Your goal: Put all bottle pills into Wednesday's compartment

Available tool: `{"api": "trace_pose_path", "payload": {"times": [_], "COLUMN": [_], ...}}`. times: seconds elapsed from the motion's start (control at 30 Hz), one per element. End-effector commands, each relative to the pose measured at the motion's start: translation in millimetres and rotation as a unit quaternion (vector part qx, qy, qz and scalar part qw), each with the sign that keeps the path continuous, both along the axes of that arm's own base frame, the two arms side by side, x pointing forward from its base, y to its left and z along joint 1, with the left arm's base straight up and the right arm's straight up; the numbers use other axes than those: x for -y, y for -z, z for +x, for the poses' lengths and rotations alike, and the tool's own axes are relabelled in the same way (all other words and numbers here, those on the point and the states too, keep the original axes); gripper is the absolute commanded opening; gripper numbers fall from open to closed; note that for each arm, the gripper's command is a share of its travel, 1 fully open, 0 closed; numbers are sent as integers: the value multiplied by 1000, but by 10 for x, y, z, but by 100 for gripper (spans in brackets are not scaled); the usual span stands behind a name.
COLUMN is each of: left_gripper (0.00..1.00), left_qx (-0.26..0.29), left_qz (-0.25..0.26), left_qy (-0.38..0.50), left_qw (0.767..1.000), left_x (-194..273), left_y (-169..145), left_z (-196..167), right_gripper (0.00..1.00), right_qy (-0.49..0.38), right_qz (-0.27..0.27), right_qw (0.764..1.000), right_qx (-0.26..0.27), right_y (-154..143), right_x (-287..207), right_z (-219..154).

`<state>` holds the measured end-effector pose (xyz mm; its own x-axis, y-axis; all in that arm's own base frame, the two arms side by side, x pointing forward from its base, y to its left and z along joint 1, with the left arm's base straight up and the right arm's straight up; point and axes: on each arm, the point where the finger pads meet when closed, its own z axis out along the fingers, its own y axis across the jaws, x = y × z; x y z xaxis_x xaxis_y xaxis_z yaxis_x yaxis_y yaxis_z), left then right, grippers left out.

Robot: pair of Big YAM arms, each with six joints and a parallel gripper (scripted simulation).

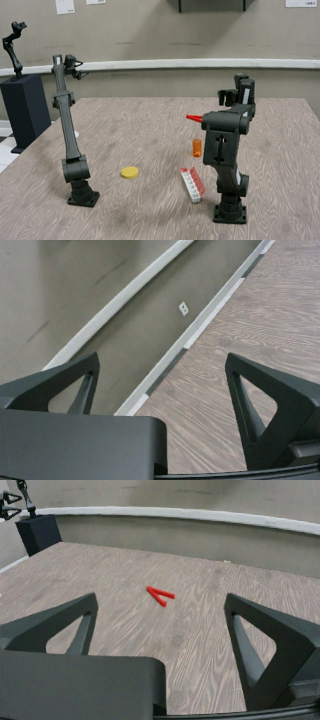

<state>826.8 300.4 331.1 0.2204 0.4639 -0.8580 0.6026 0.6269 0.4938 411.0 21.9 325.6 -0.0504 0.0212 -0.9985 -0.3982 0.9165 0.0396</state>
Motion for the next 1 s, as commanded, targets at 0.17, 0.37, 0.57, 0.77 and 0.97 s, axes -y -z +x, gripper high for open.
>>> {"api": "trace_pose_path", "payload": {"times": [0.17, 0.37, 0.57, 0.77, 0.97], "left_gripper": [100, 100, 100, 100, 100], "left_qx": [15, 15, 15, 25, 13], "left_qz": [8, 8, 8, 22, 28], "left_qy": [1, 1, 1, 7, 8], "left_qw": [1000, 1000, 1000, 999, 999], "left_x": [21, 21, 21, 211, 444], "left_y": [-215, -215, -215, -313, -243], "left_z": [-34, -34, -34, -86, -232], "right_gripper": [100, 100, 100, 100, 100], "right_qy": [-1, -1, -1, -1, -11], "right_qz": [-2, -2, -2, -35, -55], "right_qw": [1000, 1000, 1000, 999, 998], "right_qx": [9, 9, 9, 15, -1], "right_y": [-79, -79, -79, -233, -233], "right_x": [-2, -2, -2, 53, 59], "right_z": [2, 2, 2, -24, -82]}}
